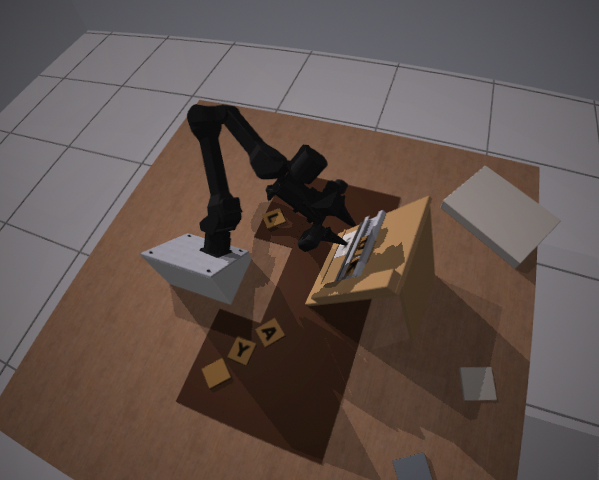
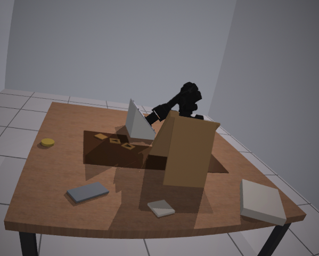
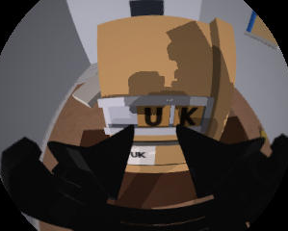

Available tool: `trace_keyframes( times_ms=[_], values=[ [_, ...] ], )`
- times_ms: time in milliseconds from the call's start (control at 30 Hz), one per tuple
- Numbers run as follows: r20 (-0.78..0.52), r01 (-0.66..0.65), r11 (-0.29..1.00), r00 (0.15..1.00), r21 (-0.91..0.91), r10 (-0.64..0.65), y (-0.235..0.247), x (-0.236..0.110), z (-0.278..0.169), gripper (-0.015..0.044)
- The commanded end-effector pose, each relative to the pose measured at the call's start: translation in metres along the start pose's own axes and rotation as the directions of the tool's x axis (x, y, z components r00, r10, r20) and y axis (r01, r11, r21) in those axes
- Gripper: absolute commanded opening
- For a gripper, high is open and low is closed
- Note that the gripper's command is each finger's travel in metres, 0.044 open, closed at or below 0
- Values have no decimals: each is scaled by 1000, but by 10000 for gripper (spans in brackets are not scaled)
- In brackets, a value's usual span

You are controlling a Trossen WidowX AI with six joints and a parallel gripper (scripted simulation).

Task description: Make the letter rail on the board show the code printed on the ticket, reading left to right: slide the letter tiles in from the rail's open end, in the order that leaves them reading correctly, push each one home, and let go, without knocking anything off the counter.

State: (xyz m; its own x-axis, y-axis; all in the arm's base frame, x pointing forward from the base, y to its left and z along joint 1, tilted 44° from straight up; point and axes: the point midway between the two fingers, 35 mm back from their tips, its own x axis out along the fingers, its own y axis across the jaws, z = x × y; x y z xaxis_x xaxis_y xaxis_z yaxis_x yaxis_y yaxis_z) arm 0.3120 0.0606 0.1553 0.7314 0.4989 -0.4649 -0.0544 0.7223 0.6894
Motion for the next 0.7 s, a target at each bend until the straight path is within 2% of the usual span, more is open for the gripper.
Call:
trace_keyframes(
  times_ms=[0,200,567,667],
  values=[
    [0,0,1000,1000,0,0,0,0,0,164],
    [0,0,1000,1000,0,0,0,0,0,6],
    [0,0,1000,1000,0,0,0,0,0,0],
    [-59,15,1000,998,-8,-15,2,4,3,0]
  ],
)
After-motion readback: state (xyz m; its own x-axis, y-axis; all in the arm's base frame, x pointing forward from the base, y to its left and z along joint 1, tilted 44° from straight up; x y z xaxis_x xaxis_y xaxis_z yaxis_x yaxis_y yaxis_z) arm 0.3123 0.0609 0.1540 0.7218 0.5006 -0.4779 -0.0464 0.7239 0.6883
